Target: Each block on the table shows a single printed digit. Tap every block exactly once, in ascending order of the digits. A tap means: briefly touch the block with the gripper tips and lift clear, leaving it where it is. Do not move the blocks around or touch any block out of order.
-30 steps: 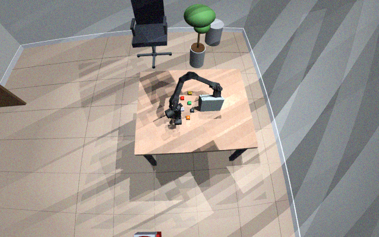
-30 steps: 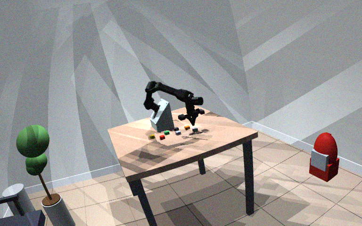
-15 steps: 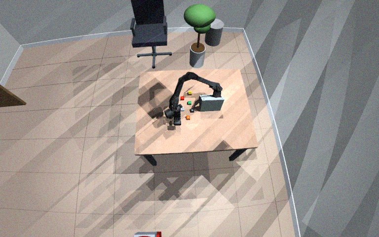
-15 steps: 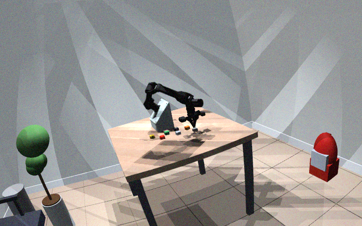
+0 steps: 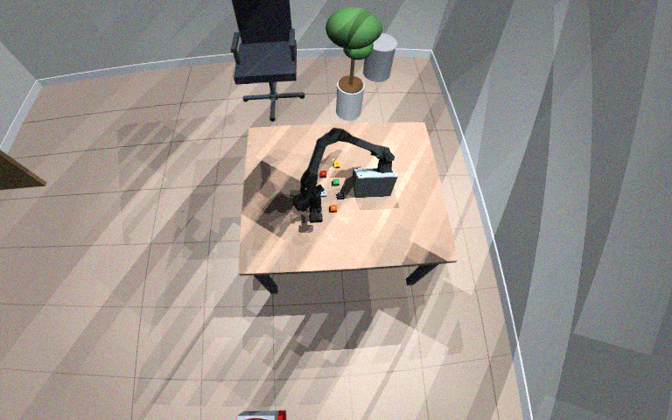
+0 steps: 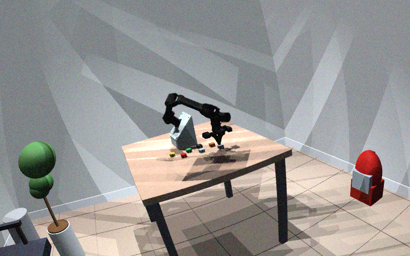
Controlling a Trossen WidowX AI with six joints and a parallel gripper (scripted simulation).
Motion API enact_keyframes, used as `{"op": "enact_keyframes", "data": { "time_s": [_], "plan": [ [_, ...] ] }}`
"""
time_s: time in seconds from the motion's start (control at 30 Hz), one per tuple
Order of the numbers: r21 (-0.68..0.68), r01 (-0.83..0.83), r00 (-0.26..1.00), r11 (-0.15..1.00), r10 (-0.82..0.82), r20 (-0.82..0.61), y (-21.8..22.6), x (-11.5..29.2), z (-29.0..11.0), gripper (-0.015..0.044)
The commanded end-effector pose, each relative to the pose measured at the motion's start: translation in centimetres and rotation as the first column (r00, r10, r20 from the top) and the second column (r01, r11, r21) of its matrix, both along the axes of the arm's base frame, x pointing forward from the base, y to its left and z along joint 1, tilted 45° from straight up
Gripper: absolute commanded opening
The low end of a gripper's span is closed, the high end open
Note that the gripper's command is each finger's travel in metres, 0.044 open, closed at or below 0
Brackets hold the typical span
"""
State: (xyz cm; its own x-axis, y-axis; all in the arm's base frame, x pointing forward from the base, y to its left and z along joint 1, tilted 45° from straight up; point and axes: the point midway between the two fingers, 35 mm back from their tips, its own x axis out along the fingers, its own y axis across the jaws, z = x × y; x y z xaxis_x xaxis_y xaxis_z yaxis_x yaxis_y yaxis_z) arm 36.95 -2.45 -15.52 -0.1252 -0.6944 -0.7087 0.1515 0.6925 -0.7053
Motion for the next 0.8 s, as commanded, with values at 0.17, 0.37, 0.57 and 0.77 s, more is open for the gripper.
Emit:
{"op": "enact_keyframes", "data": {
  "time_s": [0.17, 0.37, 0.57, 0.77],
  "plan": [
    [0.008, -0.005, 1.000, 1.000, 0.005, 0.014, 2.3, 0.7, 2.1, 0.0020],
    [0.011, -0.004, 1.000, 1.000, 0.004, 0.013, 7.1, 1.4, 7.0, 0.0020],
    [0.011, -0.004, 1.000, 1.000, 0.004, 0.013, 7.1, 1.4, 7.0, 0.0020],
    [0.027, -0.004, 1.000, 1.000, 0.003, 0.019, 2.5, 0.8, 12.3, 0.0020]
  ]
}}
